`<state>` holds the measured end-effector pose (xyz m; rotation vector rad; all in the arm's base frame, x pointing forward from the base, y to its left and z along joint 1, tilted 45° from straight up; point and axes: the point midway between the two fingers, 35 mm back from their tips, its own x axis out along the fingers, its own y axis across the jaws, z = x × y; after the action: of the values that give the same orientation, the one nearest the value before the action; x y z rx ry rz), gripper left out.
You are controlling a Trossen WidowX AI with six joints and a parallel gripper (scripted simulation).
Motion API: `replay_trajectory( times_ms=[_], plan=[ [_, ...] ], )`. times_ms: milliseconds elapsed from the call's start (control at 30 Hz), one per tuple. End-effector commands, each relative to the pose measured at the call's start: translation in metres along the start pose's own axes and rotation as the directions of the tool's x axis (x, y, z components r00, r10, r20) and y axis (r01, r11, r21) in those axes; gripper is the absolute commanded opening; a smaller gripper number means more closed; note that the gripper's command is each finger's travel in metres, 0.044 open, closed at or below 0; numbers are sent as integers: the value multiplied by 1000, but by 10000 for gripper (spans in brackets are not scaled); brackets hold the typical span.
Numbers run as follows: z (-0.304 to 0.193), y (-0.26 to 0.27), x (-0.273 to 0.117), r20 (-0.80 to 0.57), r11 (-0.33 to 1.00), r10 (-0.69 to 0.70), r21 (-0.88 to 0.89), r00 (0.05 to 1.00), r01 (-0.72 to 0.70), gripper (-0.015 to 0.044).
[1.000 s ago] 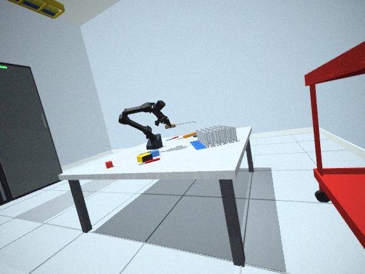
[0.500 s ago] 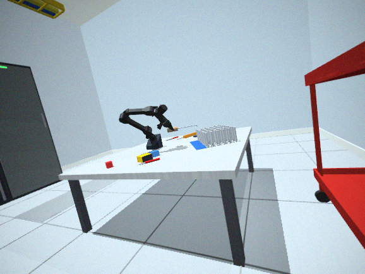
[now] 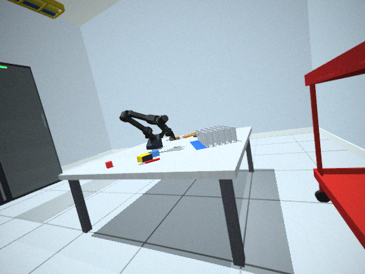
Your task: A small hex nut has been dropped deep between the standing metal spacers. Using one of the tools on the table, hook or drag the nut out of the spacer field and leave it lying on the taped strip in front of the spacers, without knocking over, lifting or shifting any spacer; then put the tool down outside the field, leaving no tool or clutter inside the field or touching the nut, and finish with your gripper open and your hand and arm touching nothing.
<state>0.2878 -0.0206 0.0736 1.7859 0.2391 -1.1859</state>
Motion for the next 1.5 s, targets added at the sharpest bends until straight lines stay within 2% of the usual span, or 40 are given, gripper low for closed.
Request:
replay_trajectory(
  times_ms=[0,233,1467],
  plan=[
    [15,-3,17,-3,1000,-2,-11,1000,2,0],
    [36,-6,33,-4,1000,11,-19,1000,-11,0],
    [22,-4,42,-5,1000,13,-16,1000,-13,0]
  ],
)
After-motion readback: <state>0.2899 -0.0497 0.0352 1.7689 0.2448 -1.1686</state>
